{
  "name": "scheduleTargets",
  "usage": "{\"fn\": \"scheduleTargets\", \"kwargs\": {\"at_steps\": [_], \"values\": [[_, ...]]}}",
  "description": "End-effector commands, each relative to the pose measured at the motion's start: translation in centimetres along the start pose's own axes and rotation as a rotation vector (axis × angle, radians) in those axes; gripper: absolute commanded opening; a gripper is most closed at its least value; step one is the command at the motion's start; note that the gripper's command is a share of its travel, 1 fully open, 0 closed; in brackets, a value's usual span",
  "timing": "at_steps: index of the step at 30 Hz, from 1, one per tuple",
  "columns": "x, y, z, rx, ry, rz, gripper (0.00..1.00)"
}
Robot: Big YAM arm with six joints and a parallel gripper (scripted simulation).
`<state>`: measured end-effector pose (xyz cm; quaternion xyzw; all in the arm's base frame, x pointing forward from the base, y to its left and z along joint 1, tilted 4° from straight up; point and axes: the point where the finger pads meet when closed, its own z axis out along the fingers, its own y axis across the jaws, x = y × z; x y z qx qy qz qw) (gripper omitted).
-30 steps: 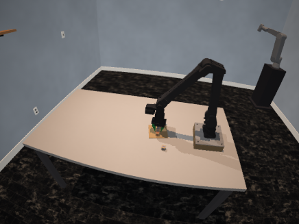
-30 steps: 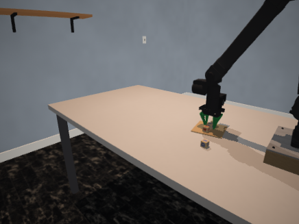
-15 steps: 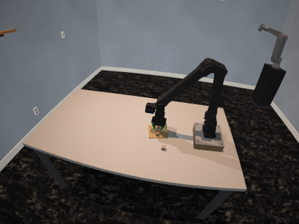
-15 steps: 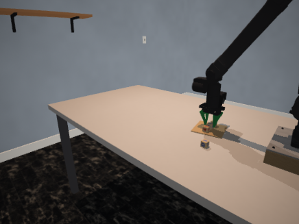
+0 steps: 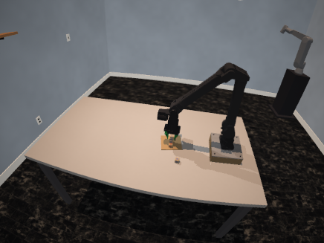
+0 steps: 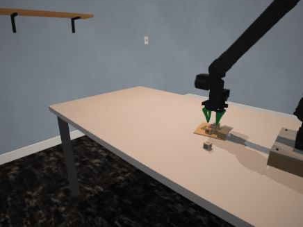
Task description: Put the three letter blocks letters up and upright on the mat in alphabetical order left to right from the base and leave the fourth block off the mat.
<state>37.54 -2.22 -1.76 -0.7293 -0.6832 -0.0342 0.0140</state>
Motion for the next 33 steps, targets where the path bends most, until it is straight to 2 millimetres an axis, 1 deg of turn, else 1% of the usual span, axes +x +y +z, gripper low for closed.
{"fn": "scheduleTargets", "kwargs": {"at_steps": [1, 3, 4, 5, 6, 7, 9, 11, 13, 14, 17, 20, 21, 26, 28, 31, 33], "values": [[-0.4, 1.9, -2.3, -0.043, -0.007, -0.003, 0.44], [-0.4, 1.9, -2.3, -0.043, -0.007, -0.003, 0.44], [-0.4, 1.8, -1.4, -0.015, -0.006, -0.002, 0.44], [-0.5, 1.8, -1.6, -0.018, -0.006, -0.002, 0.44], [-0.5, 1.3, -1.9, -0.020, -0.006, -0.001, 0.44], [-0.5, 1.4, -2.6, -0.033, -0.006, 0.000, 0.44], [-0.5, 2.0, -3.2, -0.046, -0.007, -0.002, 0.44], [-0.4, 2.0, -2.8, -0.032, -0.006, -0.002, 0.44], [-0.4, 1.0, -2.3, -0.009, -0.006, -0.001, 0.44], [-0.4, 0.9, -2.5, -0.012, -0.006, 0.000, 0.44], [-0.5, 1.4, -3.2, -0.031, -0.006, -0.001, 0.44], [-0.5, 1.4, -3.0, -0.026, -0.006, 0.000, 0.44], [-0.5, 1.1, -2.2, -0.003, -0.005, 0.001, 0.44], [-0.5, 1.2, -2.3, -0.007, -0.005, 0.000, 0.44], [-0.5, 1.4, -2.6, -0.014, -0.006, 0.000, 0.44], [-0.5, 2.3, -4.1, -0.050, -0.007, -0.002, 0.44], [-0.5, 2.3, -4.5, -0.052, -0.007, -0.002, 0.44]]}}
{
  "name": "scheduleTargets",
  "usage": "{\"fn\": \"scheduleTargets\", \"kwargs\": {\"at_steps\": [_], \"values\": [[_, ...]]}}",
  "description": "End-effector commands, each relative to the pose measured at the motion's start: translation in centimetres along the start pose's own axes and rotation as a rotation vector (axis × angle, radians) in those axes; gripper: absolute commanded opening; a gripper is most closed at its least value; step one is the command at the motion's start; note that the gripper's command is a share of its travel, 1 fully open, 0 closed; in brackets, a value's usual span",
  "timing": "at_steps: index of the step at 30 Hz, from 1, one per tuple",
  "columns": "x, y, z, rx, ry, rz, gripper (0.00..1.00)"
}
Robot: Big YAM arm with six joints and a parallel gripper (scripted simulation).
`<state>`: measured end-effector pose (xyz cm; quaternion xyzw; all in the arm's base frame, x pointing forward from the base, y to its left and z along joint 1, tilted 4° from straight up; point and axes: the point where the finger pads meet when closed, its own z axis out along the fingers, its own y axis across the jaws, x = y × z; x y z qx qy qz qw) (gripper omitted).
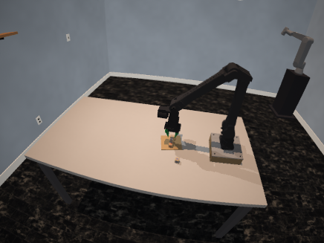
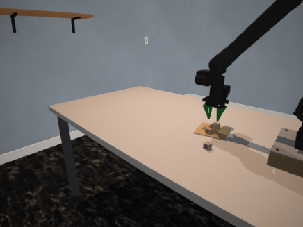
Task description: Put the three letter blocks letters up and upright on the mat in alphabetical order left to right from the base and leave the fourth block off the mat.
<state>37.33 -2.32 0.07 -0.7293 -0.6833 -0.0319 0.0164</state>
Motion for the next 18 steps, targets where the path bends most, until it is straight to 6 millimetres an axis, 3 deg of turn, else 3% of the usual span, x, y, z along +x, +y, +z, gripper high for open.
{"fn": "scheduleTargets", "kwargs": {"at_steps": [1, 4, 5, 8, 15, 17, 18], "values": [[-0.5, 2.4, -2.8, -0.059, -0.007, -0.003, 0.44], [-0.5, 2.4, -3.0, -0.059, -0.007, -0.003, 0.44], [-0.4, 1.3, -1.6, -0.011, -0.005, -0.001, 0.44], [-0.6, 2.4, -4.1, -0.061, -0.008, -0.001, 0.44], [-0.5, 2.4, -6.0, -0.060, -0.008, -0.003, 0.44], [-0.6, 2.1, -5.2, -0.029, -0.006, 0.000, 0.44], [-0.5, 0.5, -4.3, 0.005, -0.005, 0.001, 0.44]]}}
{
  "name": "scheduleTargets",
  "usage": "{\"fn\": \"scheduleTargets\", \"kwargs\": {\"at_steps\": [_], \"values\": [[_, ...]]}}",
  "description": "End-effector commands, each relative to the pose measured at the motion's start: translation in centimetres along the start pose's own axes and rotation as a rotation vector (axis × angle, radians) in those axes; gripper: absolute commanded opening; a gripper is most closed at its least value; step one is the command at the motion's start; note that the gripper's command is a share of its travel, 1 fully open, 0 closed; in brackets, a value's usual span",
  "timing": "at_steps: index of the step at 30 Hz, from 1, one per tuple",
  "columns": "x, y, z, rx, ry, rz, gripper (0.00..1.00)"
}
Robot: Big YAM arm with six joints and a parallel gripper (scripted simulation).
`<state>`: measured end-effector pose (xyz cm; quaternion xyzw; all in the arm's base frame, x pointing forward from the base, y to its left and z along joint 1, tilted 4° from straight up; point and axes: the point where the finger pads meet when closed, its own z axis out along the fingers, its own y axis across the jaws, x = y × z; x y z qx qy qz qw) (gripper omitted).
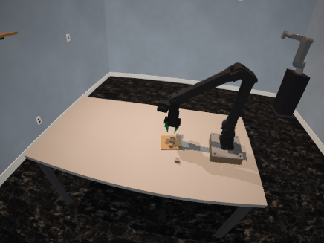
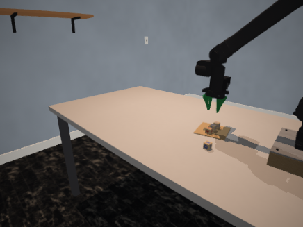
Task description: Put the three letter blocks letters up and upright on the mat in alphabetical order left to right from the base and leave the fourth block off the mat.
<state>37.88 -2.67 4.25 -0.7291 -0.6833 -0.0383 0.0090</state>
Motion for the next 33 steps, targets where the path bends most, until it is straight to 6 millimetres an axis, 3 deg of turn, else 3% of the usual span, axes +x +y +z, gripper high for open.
{"fn": "scheduleTargets", "kwargs": {"at_steps": [1, 3, 4, 5, 8, 9, 21, 33], "values": [[-0.4, -0.9, -0.1, 0.032, -0.003, 0.001, 0.44], [-0.4, -0.9, -0.1, 0.032, -0.003, 0.001, 0.44], [-0.3, 1.1, -1.6, -0.014, -0.005, -0.002, 0.44], [-0.3, 1.4, -2.0, -0.027, -0.006, -0.003, 0.44], [-0.4, 1.1, -1.6, -0.013, -0.005, -0.002, 0.44], [-0.4, 1.0, -1.4, -0.008, -0.005, -0.001, 1.00], [-0.4, 1.1, -1.6, -0.013, -0.005, -0.001, 1.00], [-0.5, 1.7, -7.1, -0.047, -0.008, -0.002, 1.00]]}}
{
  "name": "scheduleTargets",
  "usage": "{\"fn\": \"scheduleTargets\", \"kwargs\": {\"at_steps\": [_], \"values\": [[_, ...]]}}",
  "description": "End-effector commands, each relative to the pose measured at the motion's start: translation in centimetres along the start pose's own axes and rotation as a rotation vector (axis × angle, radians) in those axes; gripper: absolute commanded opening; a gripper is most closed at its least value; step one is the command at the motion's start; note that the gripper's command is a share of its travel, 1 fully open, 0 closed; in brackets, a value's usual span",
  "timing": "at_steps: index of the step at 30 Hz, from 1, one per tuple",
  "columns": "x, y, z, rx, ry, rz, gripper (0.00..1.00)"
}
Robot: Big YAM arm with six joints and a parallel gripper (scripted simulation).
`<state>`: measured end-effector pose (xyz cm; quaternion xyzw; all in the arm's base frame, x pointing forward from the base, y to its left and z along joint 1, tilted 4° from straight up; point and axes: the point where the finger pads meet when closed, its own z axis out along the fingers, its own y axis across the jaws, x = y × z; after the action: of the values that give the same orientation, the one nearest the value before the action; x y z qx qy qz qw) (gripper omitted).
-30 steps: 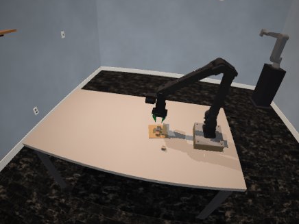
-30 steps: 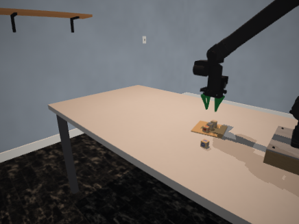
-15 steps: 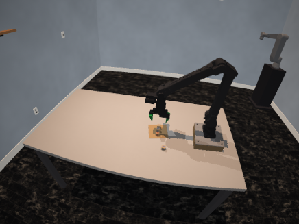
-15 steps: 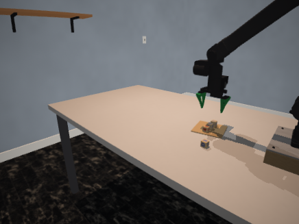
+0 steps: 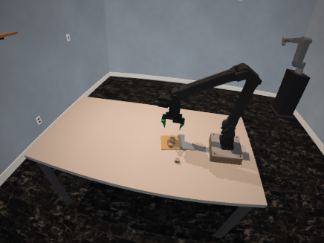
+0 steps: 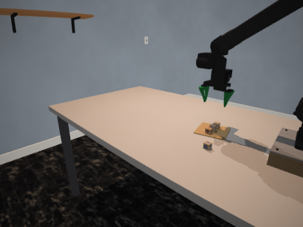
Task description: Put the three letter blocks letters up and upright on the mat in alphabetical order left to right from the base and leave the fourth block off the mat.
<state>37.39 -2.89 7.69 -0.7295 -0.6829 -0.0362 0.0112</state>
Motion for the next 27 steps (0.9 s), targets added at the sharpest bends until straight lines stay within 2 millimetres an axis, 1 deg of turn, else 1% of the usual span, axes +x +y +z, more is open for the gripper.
{"fn": "scheduleTargets", "kwargs": {"at_steps": [1, 2, 4, 5, 6, 8, 12, 13, 14, 15, 17, 21, 22, 24, 27], "values": [[-0.5, 2.0, -4.2, -0.054, -0.008, -0.003, 1.00], [-0.5, 2.0, -4.9, -0.054, -0.008, -0.003, 1.00], [-0.5, 2.0, -4.9, -0.054, -0.008, -0.003, 1.00], [-0.3, 1.9, -4.3, -0.021, -0.006, -0.008, 1.00], [-0.4, 1.9, -4.9, -0.021, -0.006, -0.005, 1.00], [-0.5, 1.9, -7.2, -0.055, -0.008, -0.004, 1.00], [-0.4, 1.8, -8.8, -0.056, -0.008, -0.006, 1.00], [-0.3, 1.8, -8.8, -0.050, -0.008, -0.008, 1.00], [-0.3, 1.9, -8.0, -0.024, -0.006, -0.007, 1.00], [-0.4, 1.9, -8.1, -0.023, -0.006, -0.006, 1.00], [-0.4, -0.3, -6.1, 0.034, -0.003, 0.002, 1.00], [-0.4, -0.3, -6.1, 0.034, -0.003, 0.002, 1.00], [-0.4, 1.7, -8.1, -0.021, -0.006, -0.002, 1.00], [-0.4, 1.6, -8.3, -0.027, -0.006, -0.002, 1.00], [-0.4, 1.2, -7.9, -0.016, -0.006, -0.001, 1.00]]}}
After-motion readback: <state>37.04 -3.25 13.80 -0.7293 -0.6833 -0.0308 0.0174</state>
